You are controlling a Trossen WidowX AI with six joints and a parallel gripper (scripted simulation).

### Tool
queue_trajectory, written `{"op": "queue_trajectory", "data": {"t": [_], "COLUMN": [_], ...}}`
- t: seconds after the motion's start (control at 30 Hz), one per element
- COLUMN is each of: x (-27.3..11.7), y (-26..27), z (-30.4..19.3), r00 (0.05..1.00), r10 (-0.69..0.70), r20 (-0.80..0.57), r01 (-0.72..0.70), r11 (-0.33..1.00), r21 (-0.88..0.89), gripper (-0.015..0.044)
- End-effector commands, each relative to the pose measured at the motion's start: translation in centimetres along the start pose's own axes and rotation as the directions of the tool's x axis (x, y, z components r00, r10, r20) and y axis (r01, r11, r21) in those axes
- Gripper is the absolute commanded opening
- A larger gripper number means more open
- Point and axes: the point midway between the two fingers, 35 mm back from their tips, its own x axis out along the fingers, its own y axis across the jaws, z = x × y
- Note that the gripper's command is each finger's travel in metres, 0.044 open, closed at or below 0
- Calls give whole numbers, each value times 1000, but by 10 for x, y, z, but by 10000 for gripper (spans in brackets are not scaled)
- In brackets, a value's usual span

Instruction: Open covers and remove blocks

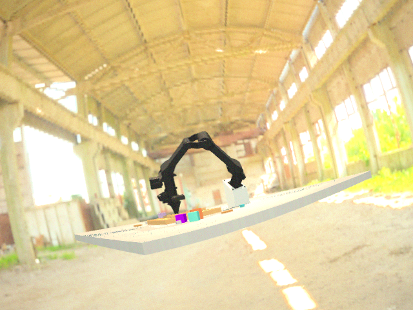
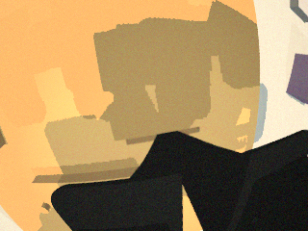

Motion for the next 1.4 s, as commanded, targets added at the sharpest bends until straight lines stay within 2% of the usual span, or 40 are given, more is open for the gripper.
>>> {"op": "queue_trajectory", "data": {"t": [0.0, 1.37], "x": [0, 0], "y": [0, 1], "z": [7, 48], "r00": [1000, 1000], "r10": [1, 1], "r20": [2, 4], "r01": [-1, -1], "r11": [1000, 1000], "r21": [2, 1], "gripper": [0, 0]}}
